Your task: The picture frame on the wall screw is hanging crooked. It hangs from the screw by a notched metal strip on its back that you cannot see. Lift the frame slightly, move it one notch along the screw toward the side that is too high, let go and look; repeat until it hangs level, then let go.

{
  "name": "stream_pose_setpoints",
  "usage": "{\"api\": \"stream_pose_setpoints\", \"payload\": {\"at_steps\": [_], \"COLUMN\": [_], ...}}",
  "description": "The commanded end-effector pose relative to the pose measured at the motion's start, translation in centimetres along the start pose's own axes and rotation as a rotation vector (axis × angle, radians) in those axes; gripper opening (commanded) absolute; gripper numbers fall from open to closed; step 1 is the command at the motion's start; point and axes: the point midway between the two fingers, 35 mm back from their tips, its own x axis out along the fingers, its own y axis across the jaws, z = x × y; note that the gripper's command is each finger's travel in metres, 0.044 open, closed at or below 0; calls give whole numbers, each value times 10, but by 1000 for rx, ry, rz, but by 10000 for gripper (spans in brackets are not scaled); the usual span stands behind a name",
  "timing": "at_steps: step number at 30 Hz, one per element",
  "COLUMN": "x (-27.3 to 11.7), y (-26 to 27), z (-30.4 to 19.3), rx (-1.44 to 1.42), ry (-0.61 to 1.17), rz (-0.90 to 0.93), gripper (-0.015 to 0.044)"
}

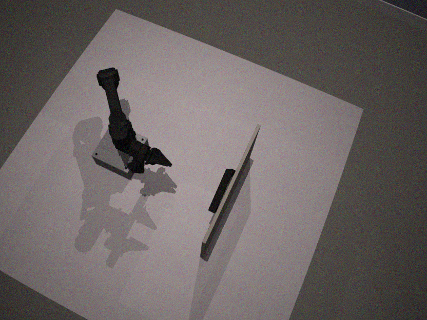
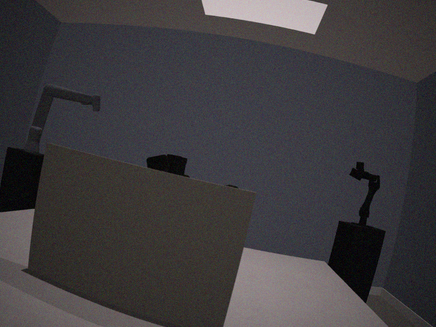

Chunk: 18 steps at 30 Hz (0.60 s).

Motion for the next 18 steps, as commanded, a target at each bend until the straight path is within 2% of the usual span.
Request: {"api": "stream_pose_setpoints", "payload": {"at_steps": [1, 8, 18], "x": [0, 2, 48], "y": [-3, 2, 19], "z": [0, 0, -4], "rx": [7, 2, 32], "ry": [3, 1, 10], "rz": [-6, 1, 14], "gripper": [260, 260, 260]}}
